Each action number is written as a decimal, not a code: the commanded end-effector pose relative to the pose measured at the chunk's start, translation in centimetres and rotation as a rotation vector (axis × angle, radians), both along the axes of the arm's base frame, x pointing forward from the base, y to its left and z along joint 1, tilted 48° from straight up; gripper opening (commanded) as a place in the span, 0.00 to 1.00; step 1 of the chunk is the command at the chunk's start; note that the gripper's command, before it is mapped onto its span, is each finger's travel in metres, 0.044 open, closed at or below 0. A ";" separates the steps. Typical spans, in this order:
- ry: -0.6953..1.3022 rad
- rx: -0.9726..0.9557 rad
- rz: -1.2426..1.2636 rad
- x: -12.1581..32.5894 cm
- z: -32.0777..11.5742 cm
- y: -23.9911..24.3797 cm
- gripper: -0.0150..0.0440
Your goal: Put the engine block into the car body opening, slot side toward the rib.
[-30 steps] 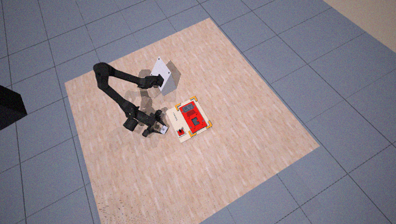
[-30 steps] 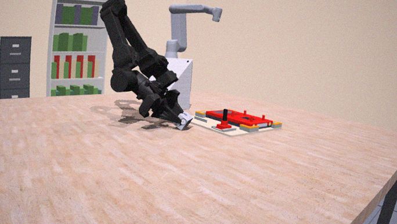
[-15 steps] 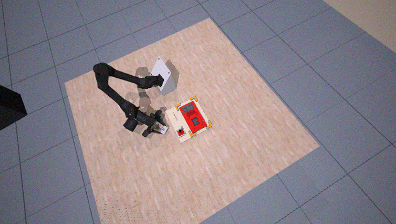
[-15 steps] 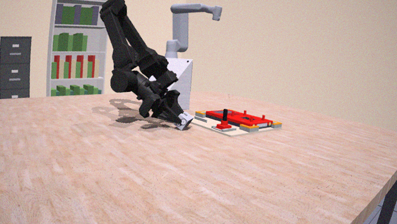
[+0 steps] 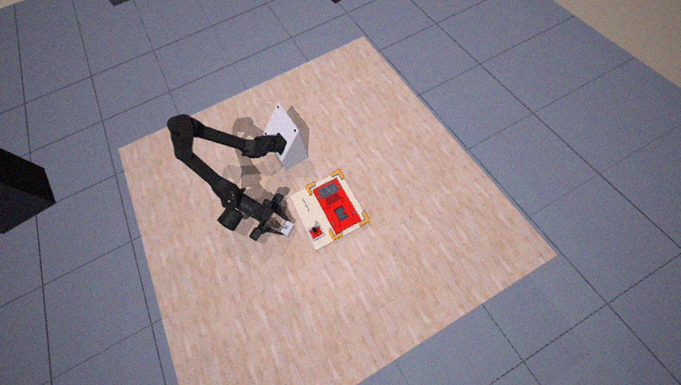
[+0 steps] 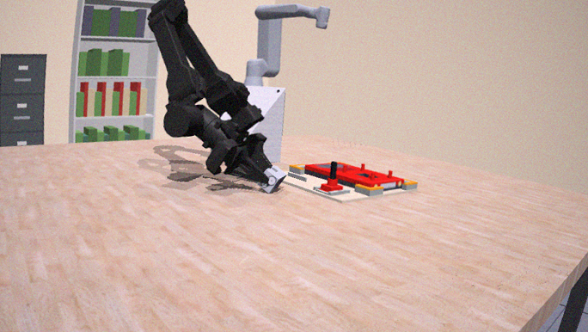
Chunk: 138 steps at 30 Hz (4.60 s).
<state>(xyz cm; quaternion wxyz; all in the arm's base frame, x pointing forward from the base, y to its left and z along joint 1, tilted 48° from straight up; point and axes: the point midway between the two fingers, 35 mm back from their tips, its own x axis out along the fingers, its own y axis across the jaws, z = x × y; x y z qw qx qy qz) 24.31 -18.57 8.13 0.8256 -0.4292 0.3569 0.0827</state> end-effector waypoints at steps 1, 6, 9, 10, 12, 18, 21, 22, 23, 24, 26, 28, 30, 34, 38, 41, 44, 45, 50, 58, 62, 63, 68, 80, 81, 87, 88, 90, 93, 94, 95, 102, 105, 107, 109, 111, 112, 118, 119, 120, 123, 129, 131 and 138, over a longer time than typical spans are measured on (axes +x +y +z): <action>0.007 -0.006 -0.013 -0.2 -0.1 -0.3 0.25; 0.000 0.000 0.000 0.0 0.0 0.0 0.48; 0.000 0.000 0.000 0.0 0.0 0.0 0.61; 0.000 0.000 0.000 0.0 0.0 0.0 0.65; 0.000 0.000 0.000 0.0 0.0 0.0 0.74; 0.000 0.000 0.000 0.0 0.0 0.0 1.00; 0.000 0.000 0.000 0.0 0.0 0.0 1.00; 0.002 -0.001 -0.003 0.0 0.1 0.0 1.00; 0.003 -0.003 -0.006 -0.2 0.2 0.1 1.00; 0.005 -0.004 -0.009 -0.4 0.5 0.3 1.00; 0.007 -0.006 -0.012 -0.9 1.2 0.6 1.00; 0.007 -0.006 -0.012 -1.3 1.8 0.9 1.00; 0.007 -0.006 -0.013 -1.8 2.3 1.2 1.00; 0.007 -0.007 -0.013 -2.6 3.3 1.6 1.00; 0.010 -0.004 -0.014 -2.5 3.0 1.6 1.00; 0.010 -0.004 -0.014 -2.5 3.0 1.6 1.00; 0.010 -0.004 -0.014 -2.5 3.0 1.6 1.00; 0.010 -0.004 -0.014 -2.5 3.0 1.6 1.00; 0.013 -0.002 -0.017 -2.5 3.0 1.6 1.00; 0.167 0.051 -0.121 -1.5 1.9 1.9 1.00; 0.258 0.057 -0.194 -1.2 1.5 2.0 1.00; 0.282 0.055 -0.213 -1.1 1.4 2.0 1.00; 0.390 0.025 -0.313 -0.8 1.2 2.1 1.00; 0.476 -0.018 -0.299 0.5 1.3 4.0 1.00; 0.494 -0.029 -0.319 0.4 1.3 4.0 1.00; 0.585 -0.126 -0.444 0.1 1.5 4.2 1.00; 0.596 -0.147 -0.464 0.1 1.6 4.2 1.00; 0.616 -0.190 -0.504 0.1 1.8 4.3 1.00; 0.637 -0.263 -0.562 0.0 2.3 4.3 1.00; 0.641 -0.289 -0.580 0.0 2.5 4.4 1.00; 0.643 -0.316 -0.598 0.0 2.7 4.4 1.00; 0.634 -0.444 -0.664 0.4 3.8 4.6 1.00; 0.634 -0.444 -0.664 0.6 3.8 4.7 1.00; 0.634 -0.444 -0.664 1.6 3.3 5.0 1.00; 0.634 -0.444 -0.664 1.8 3.2 5.1 1.00; 0.634 -0.444 -0.664 1.8 3.1 5.0 1.00; 0.634 -0.444 -0.664 1.8 2.9 4.7 1.00; 0.634 -0.445 -0.665 1.7 2.2 3.9 1.00; 0.634 -0.444 -0.665 1.7 2.1 3.9 1.00; 0.634 -0.444 -0.665 1.7 2.0 3.8 1.00; 0.634 -0.444 -0.664 1.7 1.7 3.4 1.00; 0.634 -0.444 -0.664 1.7 1.0 2.7 1.00; 0.634 -0.444 -0.664 1.7 0.8 2.5 1.00; 0.633 -0.445 -0.665 1.6 0.1 1.6 1.00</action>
